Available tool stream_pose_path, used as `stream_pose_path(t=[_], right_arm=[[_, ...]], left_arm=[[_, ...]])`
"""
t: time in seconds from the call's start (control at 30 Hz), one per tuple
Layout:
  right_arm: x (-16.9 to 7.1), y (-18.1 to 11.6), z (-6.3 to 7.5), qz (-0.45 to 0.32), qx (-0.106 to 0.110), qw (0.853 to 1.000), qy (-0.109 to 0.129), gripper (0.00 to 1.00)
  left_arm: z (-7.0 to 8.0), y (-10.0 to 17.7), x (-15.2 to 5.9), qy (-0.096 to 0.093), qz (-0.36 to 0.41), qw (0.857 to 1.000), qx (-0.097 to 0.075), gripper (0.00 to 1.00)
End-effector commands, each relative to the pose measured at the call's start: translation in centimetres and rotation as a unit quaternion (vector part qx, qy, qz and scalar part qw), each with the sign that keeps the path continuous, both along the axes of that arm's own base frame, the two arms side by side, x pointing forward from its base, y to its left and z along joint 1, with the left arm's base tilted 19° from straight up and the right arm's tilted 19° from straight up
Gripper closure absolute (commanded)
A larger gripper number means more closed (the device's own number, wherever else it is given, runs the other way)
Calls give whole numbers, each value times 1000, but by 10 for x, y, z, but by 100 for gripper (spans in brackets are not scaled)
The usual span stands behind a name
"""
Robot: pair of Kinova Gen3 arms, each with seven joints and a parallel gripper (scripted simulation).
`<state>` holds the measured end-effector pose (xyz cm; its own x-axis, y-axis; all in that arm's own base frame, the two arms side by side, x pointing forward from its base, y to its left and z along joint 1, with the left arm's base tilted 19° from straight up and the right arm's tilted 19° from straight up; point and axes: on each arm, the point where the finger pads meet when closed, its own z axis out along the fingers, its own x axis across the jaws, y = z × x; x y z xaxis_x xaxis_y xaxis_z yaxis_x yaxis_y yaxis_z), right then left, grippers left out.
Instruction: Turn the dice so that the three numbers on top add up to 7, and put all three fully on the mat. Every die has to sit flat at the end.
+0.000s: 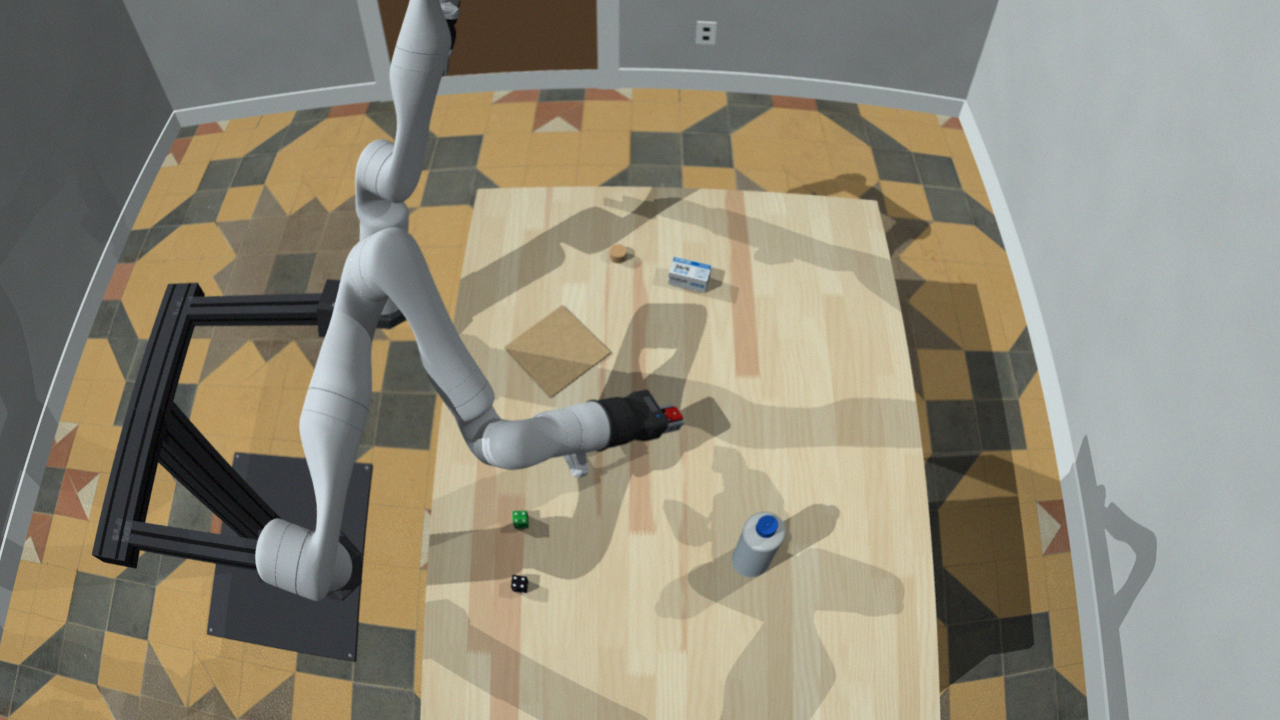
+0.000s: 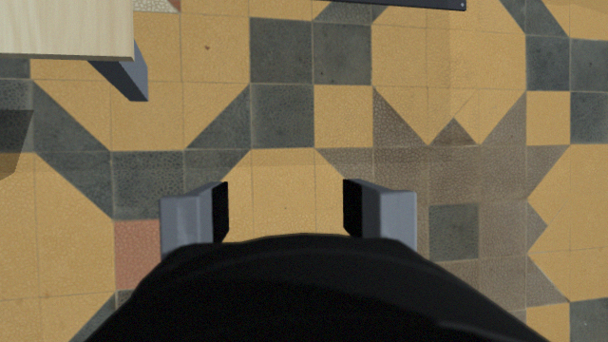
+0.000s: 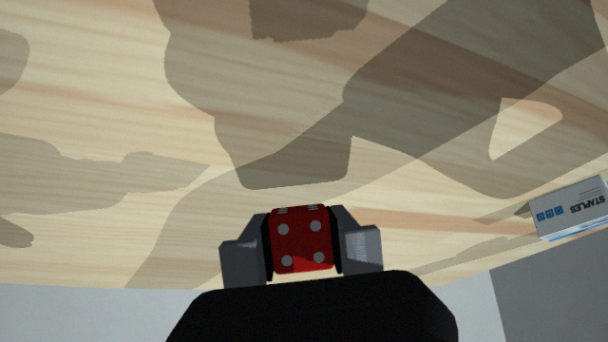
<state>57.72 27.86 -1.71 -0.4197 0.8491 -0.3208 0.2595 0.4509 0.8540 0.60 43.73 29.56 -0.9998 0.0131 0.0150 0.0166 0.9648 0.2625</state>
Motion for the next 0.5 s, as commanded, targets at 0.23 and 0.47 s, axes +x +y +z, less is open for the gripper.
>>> stream_pose_path(t=[0.23, 0.47], right_arm=[[5, -6, -25, 0, 1, 1000, -1, 51], [8, -10, -38, 0, 1, 1000, -1, 51]], left_arm=[[1, 0, 0, 0, 0, 1000, 1, 0], [1, 0, 0, 0, 0, 1000, 1, 0]])
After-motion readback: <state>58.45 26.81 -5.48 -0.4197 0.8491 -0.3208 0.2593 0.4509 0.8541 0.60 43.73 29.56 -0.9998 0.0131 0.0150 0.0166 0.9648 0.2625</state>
